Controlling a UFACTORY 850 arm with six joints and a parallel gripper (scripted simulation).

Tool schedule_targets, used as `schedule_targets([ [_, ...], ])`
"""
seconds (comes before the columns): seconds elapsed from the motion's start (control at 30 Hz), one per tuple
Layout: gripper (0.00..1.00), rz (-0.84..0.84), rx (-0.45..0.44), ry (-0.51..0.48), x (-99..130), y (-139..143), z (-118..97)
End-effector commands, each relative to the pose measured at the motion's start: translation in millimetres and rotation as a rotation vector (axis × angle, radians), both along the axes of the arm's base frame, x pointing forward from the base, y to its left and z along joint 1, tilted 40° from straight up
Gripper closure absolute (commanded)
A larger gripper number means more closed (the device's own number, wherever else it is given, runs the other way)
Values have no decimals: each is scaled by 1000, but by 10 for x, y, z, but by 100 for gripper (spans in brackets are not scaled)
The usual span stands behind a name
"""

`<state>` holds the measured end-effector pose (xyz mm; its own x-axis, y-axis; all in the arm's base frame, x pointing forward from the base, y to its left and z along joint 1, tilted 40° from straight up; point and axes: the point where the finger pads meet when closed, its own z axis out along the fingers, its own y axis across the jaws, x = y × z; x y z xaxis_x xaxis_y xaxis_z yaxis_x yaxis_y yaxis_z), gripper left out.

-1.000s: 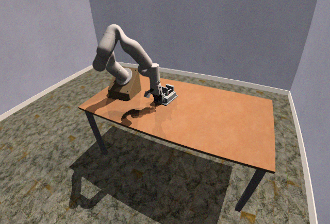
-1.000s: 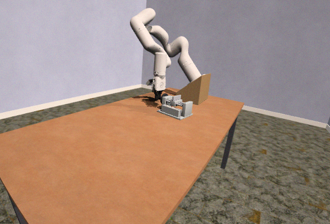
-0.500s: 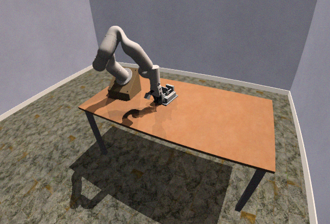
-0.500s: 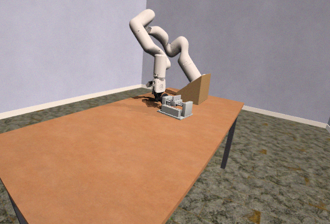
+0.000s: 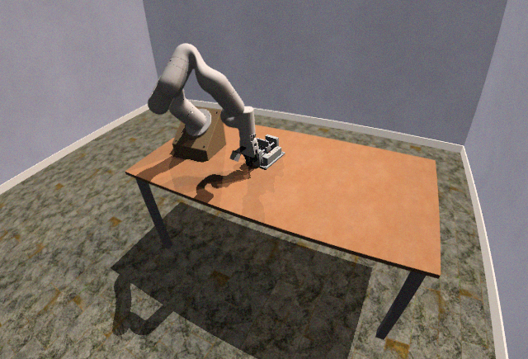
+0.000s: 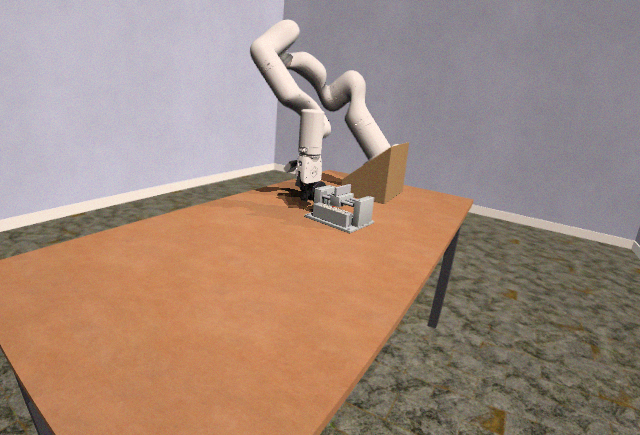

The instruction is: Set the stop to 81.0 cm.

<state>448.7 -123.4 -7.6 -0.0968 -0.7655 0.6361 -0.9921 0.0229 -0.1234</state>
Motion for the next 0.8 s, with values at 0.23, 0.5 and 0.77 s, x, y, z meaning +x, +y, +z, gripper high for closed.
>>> schedule_targets([
  [0.23,94,1,0,0,-110,-46,-75],
  [0.5,94,1,0,0,-228,-53,-102],
  [0.77,94,1,0,0,-343,-28,-89],
])
